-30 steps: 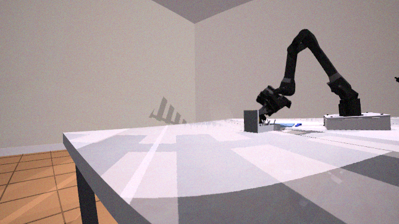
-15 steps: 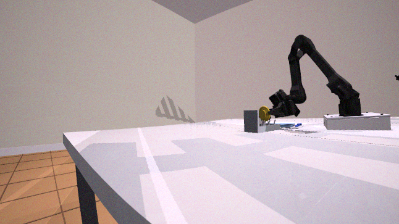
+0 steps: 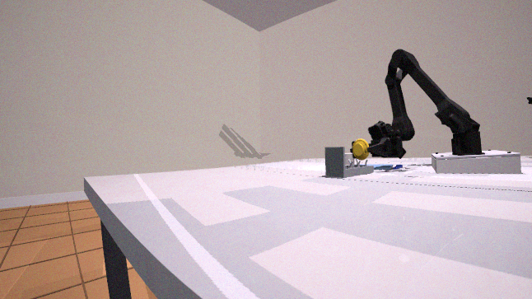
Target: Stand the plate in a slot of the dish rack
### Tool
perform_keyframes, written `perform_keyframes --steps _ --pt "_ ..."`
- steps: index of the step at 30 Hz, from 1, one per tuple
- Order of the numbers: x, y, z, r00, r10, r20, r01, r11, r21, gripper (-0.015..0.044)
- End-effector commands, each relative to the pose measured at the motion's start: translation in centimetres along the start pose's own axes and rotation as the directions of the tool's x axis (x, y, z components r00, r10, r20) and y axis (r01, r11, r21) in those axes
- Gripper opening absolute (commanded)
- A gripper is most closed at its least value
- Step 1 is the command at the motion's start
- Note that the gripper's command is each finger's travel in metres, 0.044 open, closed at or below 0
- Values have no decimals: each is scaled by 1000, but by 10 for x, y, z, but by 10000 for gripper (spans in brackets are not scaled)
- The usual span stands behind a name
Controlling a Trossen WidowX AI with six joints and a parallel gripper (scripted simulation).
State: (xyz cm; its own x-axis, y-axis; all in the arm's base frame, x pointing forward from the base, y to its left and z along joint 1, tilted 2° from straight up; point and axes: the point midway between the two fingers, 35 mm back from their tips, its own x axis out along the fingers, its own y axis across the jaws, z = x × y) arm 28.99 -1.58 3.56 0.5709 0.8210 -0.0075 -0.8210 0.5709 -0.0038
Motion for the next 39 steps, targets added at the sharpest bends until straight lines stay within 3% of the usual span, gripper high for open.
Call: perform_keyframes --steps 1,39 --pt "0 2 0 1000 7 6 -7 1000 -5 0" --pt "12 0 -16 1000 8 -9 -7 999 48 0"
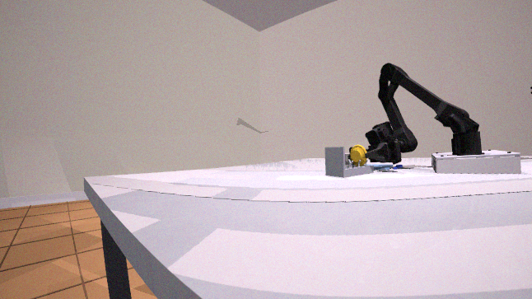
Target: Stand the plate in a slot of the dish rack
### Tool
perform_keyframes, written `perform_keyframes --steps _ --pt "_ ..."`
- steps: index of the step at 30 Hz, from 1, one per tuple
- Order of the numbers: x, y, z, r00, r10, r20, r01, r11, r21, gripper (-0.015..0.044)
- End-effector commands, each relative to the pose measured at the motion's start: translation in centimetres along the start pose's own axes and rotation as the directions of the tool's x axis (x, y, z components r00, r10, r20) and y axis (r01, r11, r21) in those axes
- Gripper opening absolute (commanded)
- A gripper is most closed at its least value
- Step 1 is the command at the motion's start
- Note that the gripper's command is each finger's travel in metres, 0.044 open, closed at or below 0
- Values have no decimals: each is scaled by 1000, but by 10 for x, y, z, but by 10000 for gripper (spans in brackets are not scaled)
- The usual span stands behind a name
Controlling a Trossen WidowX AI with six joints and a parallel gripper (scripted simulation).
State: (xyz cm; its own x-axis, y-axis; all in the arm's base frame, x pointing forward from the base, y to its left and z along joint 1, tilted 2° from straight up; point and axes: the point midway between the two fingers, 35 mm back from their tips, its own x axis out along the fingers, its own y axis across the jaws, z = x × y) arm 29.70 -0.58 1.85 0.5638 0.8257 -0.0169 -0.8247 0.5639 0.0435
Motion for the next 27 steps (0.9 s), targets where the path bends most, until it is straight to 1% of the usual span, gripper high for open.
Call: perform_keyframes --steps 1,2,17,27 --pt "0 0 1 1000 -1 0 1 1000 1 0" --pt "0 0 1 1000 -1 0 1 1000 1 0" --pt "0 0 0 1000 0 0 0 1000 0 394" --pt "0 0 0 1000 0 0 0 1000 0 400"
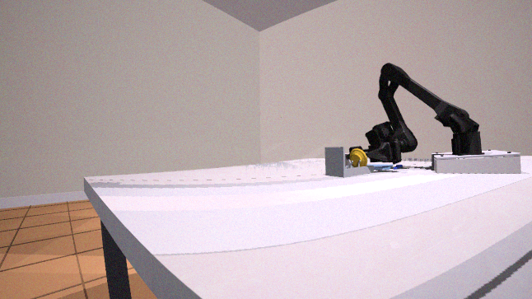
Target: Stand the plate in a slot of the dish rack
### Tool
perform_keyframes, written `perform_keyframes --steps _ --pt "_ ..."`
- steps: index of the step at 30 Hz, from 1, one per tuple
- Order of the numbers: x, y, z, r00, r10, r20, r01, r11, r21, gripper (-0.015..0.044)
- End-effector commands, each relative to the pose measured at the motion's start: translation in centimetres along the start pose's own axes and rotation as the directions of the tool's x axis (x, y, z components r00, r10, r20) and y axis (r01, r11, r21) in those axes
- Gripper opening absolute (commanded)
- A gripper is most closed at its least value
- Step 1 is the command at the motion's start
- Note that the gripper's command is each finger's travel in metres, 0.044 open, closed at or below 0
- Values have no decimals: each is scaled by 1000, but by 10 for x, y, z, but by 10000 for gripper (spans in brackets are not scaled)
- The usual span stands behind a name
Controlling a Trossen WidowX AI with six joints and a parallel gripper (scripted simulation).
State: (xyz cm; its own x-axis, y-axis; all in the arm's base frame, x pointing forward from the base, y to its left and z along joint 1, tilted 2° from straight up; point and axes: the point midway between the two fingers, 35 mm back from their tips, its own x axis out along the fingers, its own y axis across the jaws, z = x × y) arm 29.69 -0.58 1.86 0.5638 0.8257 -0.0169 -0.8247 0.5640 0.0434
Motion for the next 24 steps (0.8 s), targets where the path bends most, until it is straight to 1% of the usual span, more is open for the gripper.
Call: perform_keyframes --steps 1,3,12,14,21,24 --pt "0 0 2 1000 0 0 0 1000 0 400" --pt "0 -2 16 1000 -1 3 1 1000 -3 400" --pt "-4 0 111 1000 -1 22 2 1000 -23 400" --pt "-4 0 118 1000 -1 24 2 1000 -24 400" --pt "-4 -1 118 1000 -4 24 4 1000 -23 400" --pt "-3 -14 121 999 -43 28 43 999 -2 400"
